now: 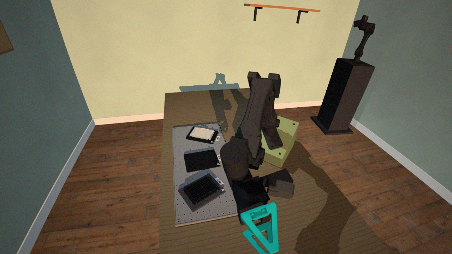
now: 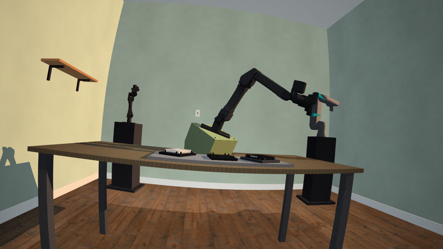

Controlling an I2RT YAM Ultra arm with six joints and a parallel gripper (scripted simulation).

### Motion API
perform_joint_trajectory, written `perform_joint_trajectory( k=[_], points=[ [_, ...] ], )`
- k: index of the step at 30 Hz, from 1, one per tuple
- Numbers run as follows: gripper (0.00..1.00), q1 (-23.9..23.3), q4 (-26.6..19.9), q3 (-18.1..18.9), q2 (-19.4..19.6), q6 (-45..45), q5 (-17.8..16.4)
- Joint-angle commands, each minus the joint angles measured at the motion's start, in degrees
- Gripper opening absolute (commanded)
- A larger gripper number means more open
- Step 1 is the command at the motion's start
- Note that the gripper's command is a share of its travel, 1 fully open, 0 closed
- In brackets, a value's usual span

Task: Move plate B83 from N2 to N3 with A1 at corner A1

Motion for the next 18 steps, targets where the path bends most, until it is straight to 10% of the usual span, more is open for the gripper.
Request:
perform_joint_trajectory(
  k=[1, 18],
  points=[
    [1.00, -0.6, -3.9, 0.3, -0.9, 5.2, 1.6],
    [1.00, -5.5, -13.8, -0.6, -1.0, 18.1, 5.8]
  ],
)
